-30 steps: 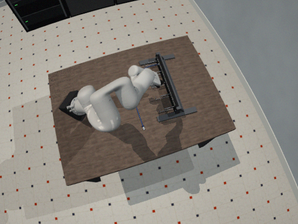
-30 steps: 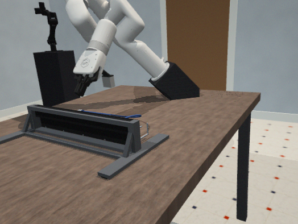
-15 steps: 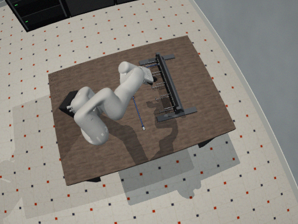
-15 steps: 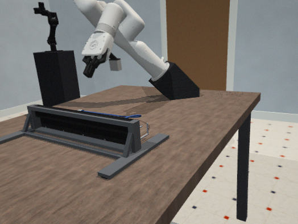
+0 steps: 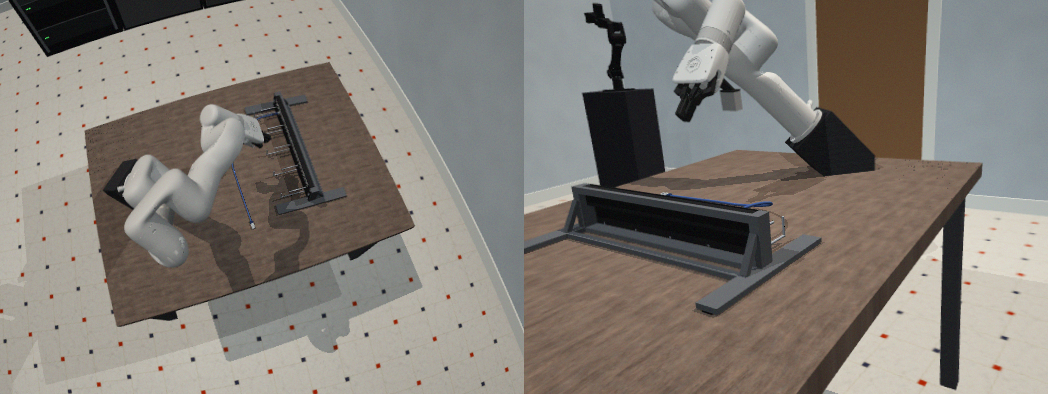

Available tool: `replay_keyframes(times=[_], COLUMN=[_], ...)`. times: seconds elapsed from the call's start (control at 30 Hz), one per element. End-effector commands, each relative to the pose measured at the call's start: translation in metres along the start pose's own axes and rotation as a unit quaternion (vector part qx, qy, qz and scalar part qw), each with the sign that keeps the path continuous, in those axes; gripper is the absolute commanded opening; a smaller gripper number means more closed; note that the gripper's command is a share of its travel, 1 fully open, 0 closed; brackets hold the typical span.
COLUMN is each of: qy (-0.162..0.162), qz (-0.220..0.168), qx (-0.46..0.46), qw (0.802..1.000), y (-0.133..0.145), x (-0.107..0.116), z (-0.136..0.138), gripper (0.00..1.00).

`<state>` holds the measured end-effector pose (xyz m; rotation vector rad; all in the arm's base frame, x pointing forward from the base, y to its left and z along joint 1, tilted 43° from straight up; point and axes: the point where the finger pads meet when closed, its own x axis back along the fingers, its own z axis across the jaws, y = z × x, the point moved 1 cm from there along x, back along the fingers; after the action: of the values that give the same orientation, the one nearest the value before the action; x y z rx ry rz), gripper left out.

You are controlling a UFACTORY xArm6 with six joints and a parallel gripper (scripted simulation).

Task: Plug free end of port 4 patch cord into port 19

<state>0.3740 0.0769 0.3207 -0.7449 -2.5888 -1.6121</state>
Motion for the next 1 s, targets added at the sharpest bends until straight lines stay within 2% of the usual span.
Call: replay_keyframes(times=[0.0, 0.63, 0.97], qy=[-0.001, -0.001, -0.001], qz=[-0.001, -0.001, -0.001], qx=[-0.001, -0.001, -0.001], qw=[1.0, 1.0, 1.0], y=[0.001, 0.001, 0.001], x=[0.002, 0.002, 0.002], z=[-0.008, -0.086, -0.099], gripper=[0.0, 0.0, 0.0])
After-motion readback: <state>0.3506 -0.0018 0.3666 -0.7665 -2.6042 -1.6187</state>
